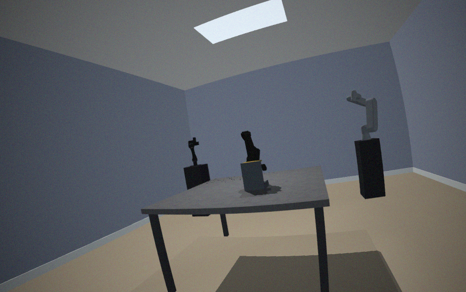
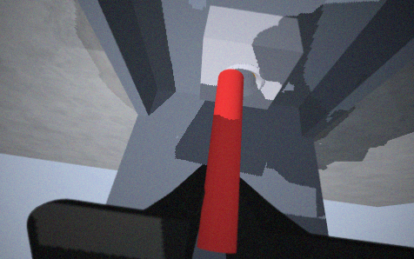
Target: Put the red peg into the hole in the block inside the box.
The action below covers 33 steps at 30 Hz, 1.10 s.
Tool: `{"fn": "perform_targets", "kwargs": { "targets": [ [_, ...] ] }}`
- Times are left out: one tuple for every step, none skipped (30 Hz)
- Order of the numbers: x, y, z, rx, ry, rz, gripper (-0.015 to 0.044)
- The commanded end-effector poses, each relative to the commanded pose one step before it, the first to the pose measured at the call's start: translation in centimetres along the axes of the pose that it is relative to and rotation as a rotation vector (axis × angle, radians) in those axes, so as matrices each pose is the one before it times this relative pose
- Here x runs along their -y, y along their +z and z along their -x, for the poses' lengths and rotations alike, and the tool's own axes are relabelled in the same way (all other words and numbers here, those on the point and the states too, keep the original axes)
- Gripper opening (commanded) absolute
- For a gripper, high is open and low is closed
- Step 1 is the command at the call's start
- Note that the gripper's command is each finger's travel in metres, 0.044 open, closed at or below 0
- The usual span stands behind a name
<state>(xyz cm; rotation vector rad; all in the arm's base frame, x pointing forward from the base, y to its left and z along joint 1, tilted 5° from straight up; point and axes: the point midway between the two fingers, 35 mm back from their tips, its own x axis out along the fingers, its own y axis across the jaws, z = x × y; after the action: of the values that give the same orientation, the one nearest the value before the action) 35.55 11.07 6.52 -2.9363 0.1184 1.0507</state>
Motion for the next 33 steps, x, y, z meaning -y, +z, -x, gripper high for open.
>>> {"fn": "perform_targets", "kwargs": {
  "targets": [
    [0.239,-0.387,-0.051,-0.00582,-0.0065,0.0007,0.0],
    [0.011,-0.013,-0.013,-0.00002,-0.00001,0.0,0.0],
    [0.011,-0.013,-0.013,-0.00002,-0.00001,0.0,0.0],
    [0.011,-0.013,-0.013,-0.00002,-0.00001,0.0,0.0],
    [0.011,-0.014,-0.013,-0.00002,-0.00001,0.0,0.0],
    [0.012,-0.014,-0.013,-0.00002,-0.00001,0.0,0.0],
    [0.012,-0.014,-0.013,-0.00002,-0.00001,0.0,0.0],
    [0.012,-0.014,-0.013,-0.00002,-0.00001,0.0,0.0],
    [0.012,-0.014,-0.013,-0.00002,-0.00001,0.0,0.0],
    [0.012,-0.014,-0.013,-0.00002,-0.00001,0.0,0.0],
    [0.012,-0.014,-0.013,-0.00002,-0.00001,0.0,0.0],
    [0.013,-0.014,-0.013,-0.00002,-0.00001,0.0,0.0],
    [0.013,-0.014,-0.014,-0.00002,-0.00001,0.0,0.0],
    [0.013,-0.014,-0.014,-0.00002,-0.00001,0.0,0.0],
    [0.013,-0.015,-0.014,-0.00002,-0.00001,0.0,0.0],
    [0.014,-0.015,-0.014,-0.00002,-0.00001,0.0,0.0],
    [0.014,-0.015,-0.014,-0.00002,-0.00001,0.0,0.0],
    [0.014,-0.015,-0.014,-0.00002,-0.00001,0.0,0.0],
    [0.015,-0.015,-0.014,-0.00002,-0.00001,0.0,0.0],
    [0.015,-0.015,-0.014,-0.00002,-0.00001,0.0,0.0],
    [0.015,-0.015,-0.014,-0.00002,-0.00001,0.0,0.0],
    [0.015,-0.015,-0.015,-0.00002,-0.00001,0.0,0.0],
    [0.016,-0.016,-0.015,-0.00002,-0.00001,0.0,0.0],
    [0.016,-0.016,-0.015,-0.00002,-0.00001,0.0,0.0],
    [0.016,-0.015,-0.014,-0.00002,-0.00001,0.0,0.0],
    [0.015,-0.015,-0.014,-0.00002,-0.00001,0.0,0.0],
    [0.015,-0.015,-0.014,-0.00002,-0.00001,0.0,0.0],
    [0.015,-0.014,-0.014,-0.00002,-0.00001,0.0,0.0],
    [0.015,-0.014,-0.014,-0.00002,-0.00001,0.0,0.0],
    [0.015,-0.015,-0.014,-0.00002,-0.00001,0.0,0.0],
    [0.015,-0.015,-0.014,-0.00002,-0.00001,0.0,0.0],
    [0.015,-0.015,-0.014,-0.00002,-0.00001,0.0,0.0],
    [0.016,-0.015,-0.014,-0.00002,-0.00001,0.0,0.0]
  ]
}}
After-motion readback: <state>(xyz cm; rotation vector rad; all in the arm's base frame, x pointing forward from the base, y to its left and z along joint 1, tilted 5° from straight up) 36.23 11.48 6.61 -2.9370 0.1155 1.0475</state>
